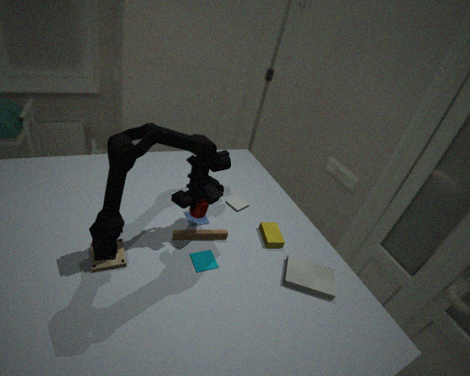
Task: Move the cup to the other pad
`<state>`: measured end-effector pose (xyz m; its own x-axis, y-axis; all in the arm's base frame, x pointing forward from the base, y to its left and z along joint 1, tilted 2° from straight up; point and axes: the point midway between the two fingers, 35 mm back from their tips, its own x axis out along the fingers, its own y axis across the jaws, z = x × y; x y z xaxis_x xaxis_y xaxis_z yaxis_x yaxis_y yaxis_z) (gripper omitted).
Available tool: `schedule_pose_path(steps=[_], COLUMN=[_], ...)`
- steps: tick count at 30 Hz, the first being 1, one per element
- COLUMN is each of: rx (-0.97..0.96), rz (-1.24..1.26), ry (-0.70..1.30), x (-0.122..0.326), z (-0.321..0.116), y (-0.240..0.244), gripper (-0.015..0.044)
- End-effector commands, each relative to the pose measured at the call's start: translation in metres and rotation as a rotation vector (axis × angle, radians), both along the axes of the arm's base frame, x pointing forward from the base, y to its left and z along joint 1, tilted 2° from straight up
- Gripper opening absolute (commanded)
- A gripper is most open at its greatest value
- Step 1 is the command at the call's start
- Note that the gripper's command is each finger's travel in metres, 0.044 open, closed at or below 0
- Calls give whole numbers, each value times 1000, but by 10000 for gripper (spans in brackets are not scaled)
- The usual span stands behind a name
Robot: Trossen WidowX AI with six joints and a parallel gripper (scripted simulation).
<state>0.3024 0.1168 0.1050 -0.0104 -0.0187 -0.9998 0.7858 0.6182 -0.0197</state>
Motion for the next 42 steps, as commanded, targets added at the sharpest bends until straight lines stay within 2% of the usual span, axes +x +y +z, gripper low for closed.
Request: schedule_pose_path(steps=[1, 42], rx=[1, -5], rz=[4, 3], ry=[-8, -8], x=[0, -2], z=[2, 4], y=[-9, -105], gripper=[0, 0])
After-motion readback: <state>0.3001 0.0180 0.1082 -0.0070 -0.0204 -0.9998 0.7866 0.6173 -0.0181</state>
